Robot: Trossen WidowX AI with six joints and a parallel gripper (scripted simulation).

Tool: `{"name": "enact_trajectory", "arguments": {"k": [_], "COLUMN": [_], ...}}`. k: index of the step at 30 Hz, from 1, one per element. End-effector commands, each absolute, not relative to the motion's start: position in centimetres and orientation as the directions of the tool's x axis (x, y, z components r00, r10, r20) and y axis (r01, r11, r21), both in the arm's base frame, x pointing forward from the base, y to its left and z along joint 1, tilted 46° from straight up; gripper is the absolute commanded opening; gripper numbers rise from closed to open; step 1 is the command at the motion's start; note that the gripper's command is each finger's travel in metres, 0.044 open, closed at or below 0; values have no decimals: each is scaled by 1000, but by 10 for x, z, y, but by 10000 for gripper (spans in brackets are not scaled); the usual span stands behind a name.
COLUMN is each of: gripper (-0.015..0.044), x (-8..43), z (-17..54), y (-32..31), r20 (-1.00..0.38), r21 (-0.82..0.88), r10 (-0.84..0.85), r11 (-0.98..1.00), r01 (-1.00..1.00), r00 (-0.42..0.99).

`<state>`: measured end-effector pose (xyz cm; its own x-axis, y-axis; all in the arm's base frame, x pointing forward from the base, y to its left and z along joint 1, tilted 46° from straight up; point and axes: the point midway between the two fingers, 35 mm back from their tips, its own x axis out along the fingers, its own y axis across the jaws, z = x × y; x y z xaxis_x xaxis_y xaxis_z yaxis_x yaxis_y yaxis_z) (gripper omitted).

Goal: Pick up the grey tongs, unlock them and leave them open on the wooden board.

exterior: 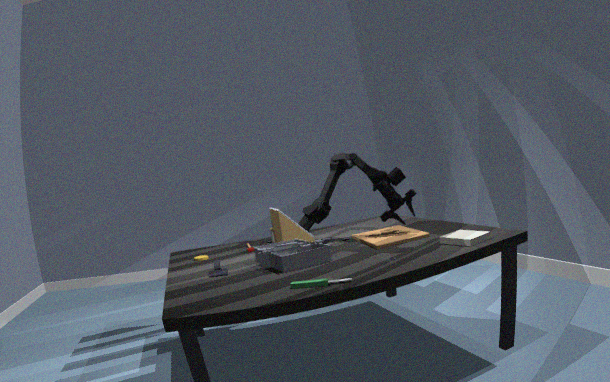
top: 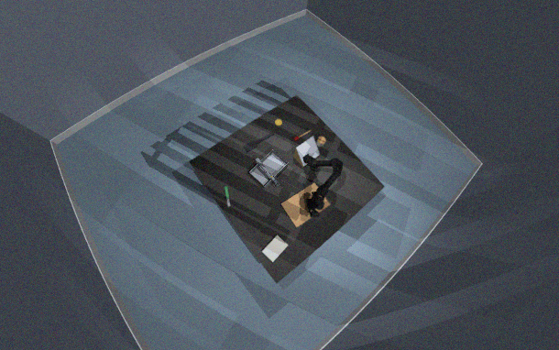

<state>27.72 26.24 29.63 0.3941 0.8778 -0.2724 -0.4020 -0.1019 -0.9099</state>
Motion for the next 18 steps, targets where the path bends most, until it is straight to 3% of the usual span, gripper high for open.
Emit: {"name": "enact_trajectory", "arguments": {"k": [1, 9, 18], "gripper": [260, 260, 260], "x": [317, 378, 386], "z": [255, 165, 73], "y": [233, 134, -1], "r20": [-376, -545, -613], "r21": [-872, -762, -611], "r10": [821, 709, 660], "r11": [-157, -196, -47], "r01": [-464, -617, -790], "r00": [429, 448, 435]}}
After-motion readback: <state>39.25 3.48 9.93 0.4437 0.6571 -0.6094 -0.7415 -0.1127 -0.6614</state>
